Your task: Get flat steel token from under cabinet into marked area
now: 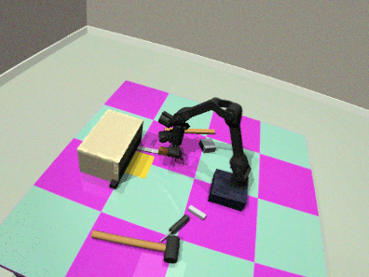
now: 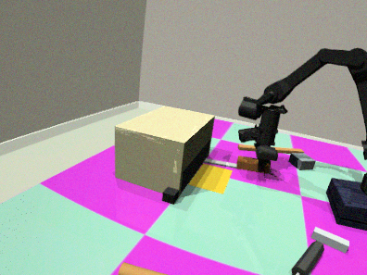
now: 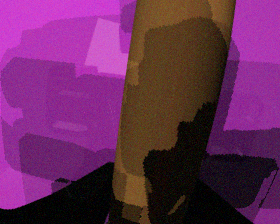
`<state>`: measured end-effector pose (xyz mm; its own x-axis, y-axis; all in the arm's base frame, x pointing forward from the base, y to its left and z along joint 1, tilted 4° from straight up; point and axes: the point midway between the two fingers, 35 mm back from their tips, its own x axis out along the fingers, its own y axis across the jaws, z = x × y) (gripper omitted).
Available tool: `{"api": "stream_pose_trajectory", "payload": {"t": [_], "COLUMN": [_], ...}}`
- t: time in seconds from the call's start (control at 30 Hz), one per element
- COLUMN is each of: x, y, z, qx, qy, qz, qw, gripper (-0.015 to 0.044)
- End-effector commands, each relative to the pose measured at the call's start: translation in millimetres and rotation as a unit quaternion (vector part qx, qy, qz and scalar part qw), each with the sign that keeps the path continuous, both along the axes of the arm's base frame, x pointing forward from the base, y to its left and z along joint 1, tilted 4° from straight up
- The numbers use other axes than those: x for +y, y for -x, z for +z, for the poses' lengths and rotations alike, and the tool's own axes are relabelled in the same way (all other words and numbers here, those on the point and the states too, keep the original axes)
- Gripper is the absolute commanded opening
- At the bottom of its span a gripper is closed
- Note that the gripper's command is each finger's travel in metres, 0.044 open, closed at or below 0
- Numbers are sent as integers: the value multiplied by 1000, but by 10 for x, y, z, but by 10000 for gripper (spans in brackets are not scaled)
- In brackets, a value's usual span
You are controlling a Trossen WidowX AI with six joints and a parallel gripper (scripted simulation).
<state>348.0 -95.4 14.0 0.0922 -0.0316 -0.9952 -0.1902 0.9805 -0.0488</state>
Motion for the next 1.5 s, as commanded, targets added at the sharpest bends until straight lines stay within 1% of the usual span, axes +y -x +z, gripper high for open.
{"api": "stream_pose_trajectory", "payload": {"t": [0.0,1.47], "x": [12,105], "y": [-63,-499], "z": [9,57], "qx": [-1,-3], "qy": [1,0], "qz": [-2,-2], "qw": [1000,1000], "gripper": [0,0]}}
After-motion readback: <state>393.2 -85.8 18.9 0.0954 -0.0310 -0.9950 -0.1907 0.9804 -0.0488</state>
